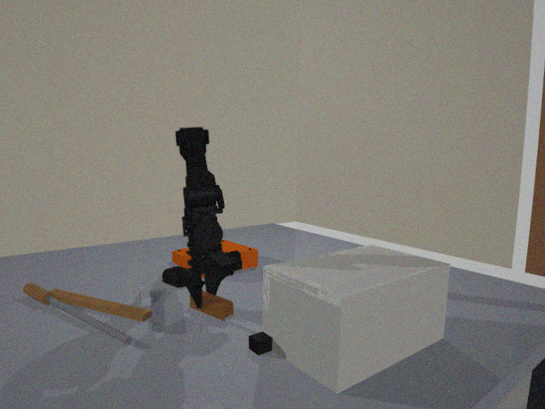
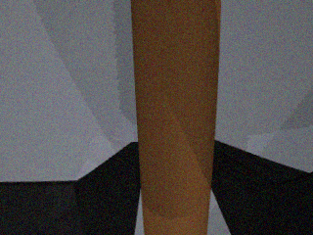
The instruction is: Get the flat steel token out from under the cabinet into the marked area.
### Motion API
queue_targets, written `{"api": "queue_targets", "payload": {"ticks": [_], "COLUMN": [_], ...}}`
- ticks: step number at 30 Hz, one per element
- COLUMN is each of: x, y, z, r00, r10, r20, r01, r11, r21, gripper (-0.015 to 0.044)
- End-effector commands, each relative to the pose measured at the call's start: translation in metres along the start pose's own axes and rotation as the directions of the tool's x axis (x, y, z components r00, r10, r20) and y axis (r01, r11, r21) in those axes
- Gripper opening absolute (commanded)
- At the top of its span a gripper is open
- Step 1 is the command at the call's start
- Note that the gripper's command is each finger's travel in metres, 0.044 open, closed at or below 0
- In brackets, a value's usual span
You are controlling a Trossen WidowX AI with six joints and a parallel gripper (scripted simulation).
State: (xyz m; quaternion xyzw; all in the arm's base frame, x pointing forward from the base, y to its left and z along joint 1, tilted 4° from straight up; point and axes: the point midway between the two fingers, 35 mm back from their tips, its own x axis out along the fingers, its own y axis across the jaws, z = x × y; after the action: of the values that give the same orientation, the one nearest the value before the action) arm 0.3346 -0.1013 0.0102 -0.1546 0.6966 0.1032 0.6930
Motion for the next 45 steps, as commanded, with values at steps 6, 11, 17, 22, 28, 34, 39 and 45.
{"api": "queue_targets", "payload": {"ticks": [6,11,17,22,28,34,39,45], "x": [0.0,-0.001,-0.001,-0.001,-0.001,-0.001,-0.001,-0.001], "y": [0.0,0.0,0.0,0.0,0.0,0.0,0.0,0.0], "z": [0.014,0.02,0.027,0.033,0.039,0.046,0.051,0.057], "r00": [1.0,1.0,1.0,1.0,1.0,1.0,1.0,1.0], "r10": [-0.003,-0.003,-0.003,-0.003,-0.003,-0.003,-0.003,-0.003], "r20": [0.002,0.002,0.003,0.003,0.004,0.004,0.005,0.005], "r01": [0.003,0.003,0.003,0.003,0.003,0.003,0.003,0.003], "r11": [1.0,1.0,1.0,1.0,1.0,1.0,1.0,1.0], "r21": [-0.001,-0.001,-0.001,-0.001,-0.001,0.0,0.0,0.0], "gripper": [0.0,0.0,0.0,0.0,0.0,0.0,0.0,0.0]}}
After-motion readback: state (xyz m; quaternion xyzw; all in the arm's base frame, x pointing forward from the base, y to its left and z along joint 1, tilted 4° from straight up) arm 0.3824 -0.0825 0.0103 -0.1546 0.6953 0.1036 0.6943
